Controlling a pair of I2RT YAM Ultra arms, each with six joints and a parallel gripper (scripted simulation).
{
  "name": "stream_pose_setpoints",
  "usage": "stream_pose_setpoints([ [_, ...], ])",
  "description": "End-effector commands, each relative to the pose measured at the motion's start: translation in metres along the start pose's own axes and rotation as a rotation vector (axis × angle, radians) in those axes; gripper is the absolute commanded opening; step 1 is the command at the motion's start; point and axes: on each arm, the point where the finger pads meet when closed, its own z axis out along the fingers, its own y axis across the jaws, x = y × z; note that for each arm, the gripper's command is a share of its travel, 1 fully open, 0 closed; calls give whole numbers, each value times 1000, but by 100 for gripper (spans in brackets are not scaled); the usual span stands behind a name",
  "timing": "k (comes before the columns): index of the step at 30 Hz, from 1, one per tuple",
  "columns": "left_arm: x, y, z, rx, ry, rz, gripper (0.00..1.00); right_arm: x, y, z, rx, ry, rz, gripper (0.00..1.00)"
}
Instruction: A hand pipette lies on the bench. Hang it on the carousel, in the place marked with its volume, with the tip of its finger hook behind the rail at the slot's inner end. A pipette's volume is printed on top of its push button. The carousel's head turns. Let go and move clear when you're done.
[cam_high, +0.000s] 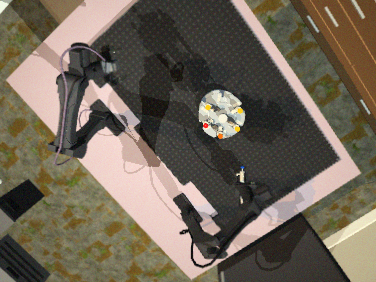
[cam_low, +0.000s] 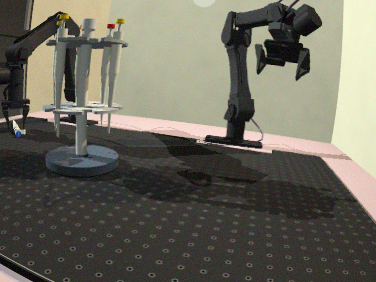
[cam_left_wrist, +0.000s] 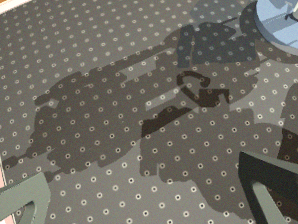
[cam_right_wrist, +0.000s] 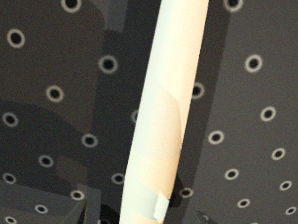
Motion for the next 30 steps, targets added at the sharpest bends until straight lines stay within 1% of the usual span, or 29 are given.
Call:
stream_pose_setpoints([
  [1,-7,3,-4,-8,-29,16,100,0,3,-3,-15,1,5,54],
  [3,-7,3,-4,-8,-29,16,100,0,3,-3,-15,1,5,54],
  [4,-7,3,-4,-8,-29,16,100,2,8,-17,-42,7,7,54],
  [7,-7,3,-4,-8,-29,16,100,2,8,-25,-42,7,7,54],
  [9,-7,3,-4,-8,-29,16,100,2,8,-25,-42,7,7,54],
  [24,-7,3,-4,-8,-29,16,100,1,6,-65,-42,7,7,54],
  [26,-7,3,-4,-8,-29,16,100,1,6,-65,-42,7,7,54],
  [30,-7,3,-4,-8,-29,16,100,1,5,-76,-42,7,7,54],
])
